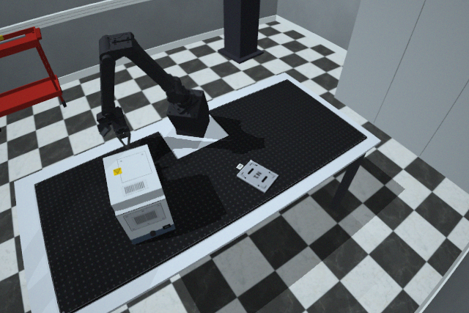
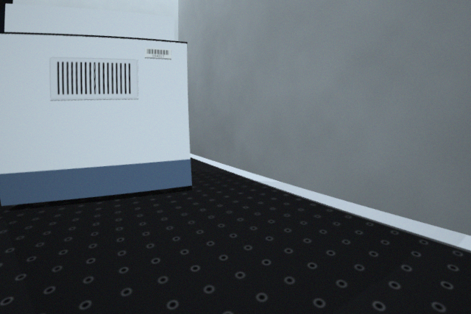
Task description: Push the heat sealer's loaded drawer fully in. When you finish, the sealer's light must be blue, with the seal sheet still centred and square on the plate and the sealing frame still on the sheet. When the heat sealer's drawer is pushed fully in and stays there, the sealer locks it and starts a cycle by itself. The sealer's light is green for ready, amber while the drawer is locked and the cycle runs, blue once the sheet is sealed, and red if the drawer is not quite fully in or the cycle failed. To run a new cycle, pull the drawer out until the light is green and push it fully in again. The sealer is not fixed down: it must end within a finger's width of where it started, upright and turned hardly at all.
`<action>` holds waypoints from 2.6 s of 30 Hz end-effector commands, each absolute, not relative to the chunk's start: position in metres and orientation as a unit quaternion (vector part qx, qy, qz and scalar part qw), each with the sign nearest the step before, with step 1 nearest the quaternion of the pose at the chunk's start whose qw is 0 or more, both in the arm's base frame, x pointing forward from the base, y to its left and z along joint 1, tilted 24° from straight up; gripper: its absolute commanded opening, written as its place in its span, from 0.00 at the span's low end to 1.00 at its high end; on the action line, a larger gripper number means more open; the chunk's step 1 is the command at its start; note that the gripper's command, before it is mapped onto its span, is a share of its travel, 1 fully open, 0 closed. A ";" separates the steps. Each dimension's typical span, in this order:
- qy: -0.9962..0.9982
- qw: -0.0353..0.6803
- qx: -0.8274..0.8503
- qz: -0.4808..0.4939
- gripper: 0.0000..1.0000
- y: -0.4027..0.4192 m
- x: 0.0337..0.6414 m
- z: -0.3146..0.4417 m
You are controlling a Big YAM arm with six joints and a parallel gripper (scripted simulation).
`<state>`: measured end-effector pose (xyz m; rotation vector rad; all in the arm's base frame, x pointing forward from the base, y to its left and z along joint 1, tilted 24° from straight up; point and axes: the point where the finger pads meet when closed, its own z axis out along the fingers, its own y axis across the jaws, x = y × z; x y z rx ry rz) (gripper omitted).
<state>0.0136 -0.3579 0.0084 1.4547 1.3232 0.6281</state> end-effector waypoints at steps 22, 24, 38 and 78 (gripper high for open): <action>0.549 0.513 0.605 0.262 0.30 -0.363 0.030 0.008; 0.549 0.513 0.605 0.262 0.30 -0.363 0.030 0.008; 0.547 0.511 0.607 0.265 0.30 -0.365 0.039 0.003; 0.543 0.506 0.612 0.272 0.30 -0.370 0.060 -0.012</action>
